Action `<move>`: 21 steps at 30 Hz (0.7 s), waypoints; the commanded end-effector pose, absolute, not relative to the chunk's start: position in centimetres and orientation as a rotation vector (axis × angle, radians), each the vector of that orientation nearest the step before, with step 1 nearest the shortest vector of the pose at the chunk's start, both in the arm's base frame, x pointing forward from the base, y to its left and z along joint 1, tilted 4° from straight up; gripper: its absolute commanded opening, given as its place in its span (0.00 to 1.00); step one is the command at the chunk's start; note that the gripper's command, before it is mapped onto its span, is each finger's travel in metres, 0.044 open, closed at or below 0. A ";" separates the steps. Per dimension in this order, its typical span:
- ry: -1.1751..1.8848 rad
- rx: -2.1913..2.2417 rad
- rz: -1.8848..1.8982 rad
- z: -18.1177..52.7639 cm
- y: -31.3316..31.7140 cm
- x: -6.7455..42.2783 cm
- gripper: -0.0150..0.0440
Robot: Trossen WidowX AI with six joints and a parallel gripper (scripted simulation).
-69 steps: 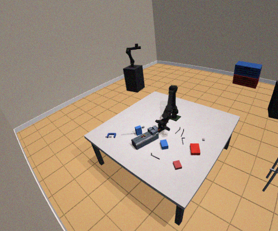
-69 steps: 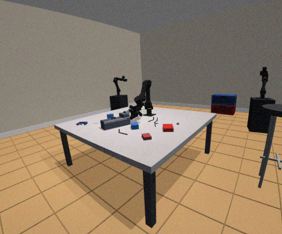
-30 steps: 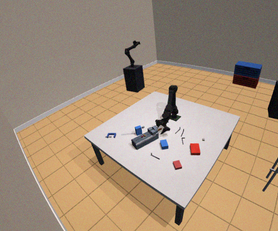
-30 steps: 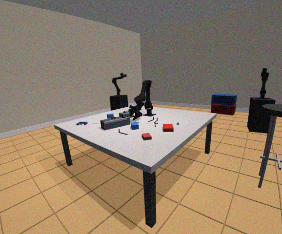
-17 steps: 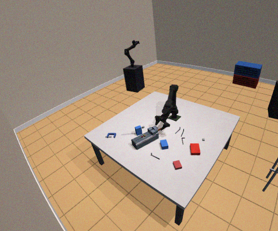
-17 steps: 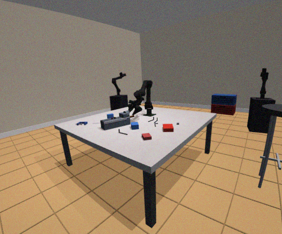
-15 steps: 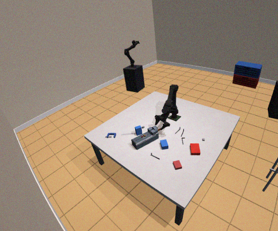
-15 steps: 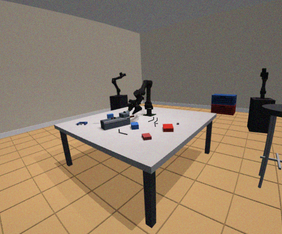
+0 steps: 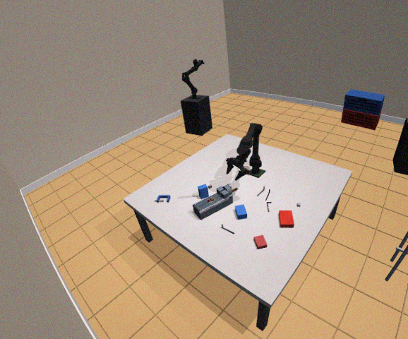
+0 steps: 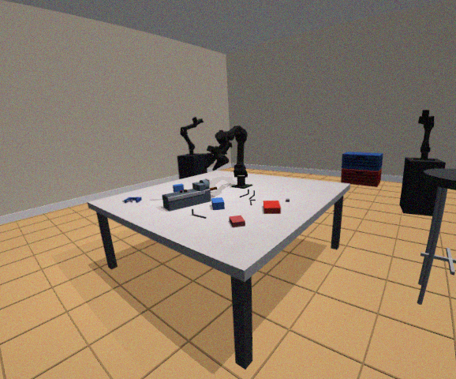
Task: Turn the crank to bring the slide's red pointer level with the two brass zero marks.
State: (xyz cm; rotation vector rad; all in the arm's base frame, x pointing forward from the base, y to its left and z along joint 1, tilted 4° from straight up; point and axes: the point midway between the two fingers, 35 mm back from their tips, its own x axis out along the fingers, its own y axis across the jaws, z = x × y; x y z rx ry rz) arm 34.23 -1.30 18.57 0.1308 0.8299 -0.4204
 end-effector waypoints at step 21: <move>0.939 0.181 -0.299 20.7 -6.8 42.0 1.00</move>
